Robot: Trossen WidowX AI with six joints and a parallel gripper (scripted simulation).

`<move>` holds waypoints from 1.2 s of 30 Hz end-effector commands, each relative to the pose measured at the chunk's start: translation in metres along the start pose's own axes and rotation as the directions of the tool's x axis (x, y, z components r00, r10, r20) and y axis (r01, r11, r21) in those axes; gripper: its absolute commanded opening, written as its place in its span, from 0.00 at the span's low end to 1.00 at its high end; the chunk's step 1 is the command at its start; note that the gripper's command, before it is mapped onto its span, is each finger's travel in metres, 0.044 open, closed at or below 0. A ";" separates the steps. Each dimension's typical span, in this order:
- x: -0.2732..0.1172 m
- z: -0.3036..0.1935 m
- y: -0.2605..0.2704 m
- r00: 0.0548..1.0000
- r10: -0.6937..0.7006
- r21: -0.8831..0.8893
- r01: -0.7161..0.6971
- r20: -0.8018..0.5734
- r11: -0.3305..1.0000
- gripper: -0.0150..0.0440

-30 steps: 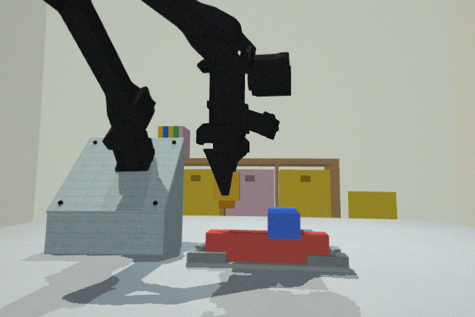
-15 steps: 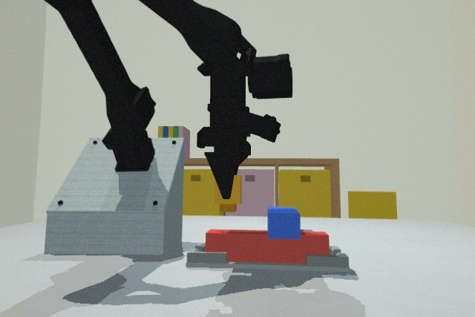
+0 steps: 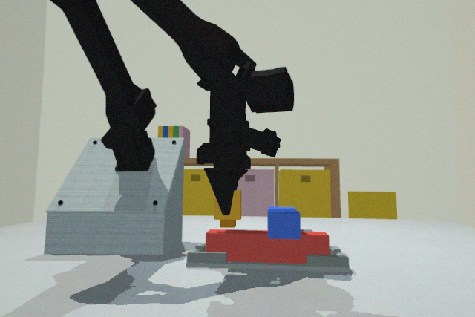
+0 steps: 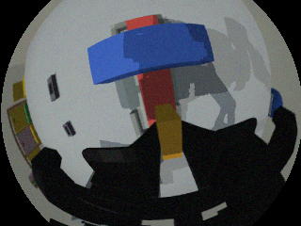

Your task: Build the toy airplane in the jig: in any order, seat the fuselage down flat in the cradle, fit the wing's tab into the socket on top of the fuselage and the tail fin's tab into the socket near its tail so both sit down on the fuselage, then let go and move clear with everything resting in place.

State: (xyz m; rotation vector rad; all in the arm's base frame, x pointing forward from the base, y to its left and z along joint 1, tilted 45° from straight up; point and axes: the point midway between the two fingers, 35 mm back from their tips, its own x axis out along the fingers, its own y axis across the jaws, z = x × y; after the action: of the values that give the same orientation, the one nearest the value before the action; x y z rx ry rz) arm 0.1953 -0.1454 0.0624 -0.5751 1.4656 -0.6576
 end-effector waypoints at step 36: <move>0.011 -0.001 0.002 1.000 0.002 -0.008 -0.002 0.002 1.000 0.25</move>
State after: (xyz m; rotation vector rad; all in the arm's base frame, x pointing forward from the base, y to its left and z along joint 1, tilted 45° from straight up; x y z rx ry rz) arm 0.1940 -0.1523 0.0532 -0.5801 1.4675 -0.6509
